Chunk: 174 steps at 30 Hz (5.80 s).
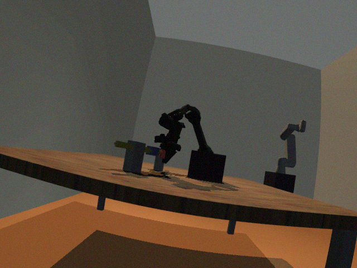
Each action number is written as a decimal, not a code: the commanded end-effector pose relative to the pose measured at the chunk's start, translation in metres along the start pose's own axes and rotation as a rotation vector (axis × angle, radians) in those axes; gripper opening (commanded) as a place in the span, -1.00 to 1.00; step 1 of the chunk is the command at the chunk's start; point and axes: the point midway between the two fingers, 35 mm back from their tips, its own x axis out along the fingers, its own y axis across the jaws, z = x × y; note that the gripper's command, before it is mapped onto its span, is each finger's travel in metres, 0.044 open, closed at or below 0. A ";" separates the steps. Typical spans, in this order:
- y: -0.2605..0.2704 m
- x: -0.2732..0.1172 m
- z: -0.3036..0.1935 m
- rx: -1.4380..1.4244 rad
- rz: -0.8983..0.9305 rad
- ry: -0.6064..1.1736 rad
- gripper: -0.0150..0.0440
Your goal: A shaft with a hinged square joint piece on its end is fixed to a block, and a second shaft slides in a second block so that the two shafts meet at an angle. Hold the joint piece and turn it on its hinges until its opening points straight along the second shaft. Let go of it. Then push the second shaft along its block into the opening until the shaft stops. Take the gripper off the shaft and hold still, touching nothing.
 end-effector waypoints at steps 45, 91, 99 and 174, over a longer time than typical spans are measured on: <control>-0.021 -0.002 0.004 -0.423 0.056 0.060 -0.49; -0.047 -0.003 0.031 -1.196 0.098 0.144 -0.49; -0.047 -0.003 0.033 -1.235 0.099 0.147 -0.49; -0.047 -0.101 0.055 -0.695 0.125 0.027 1.00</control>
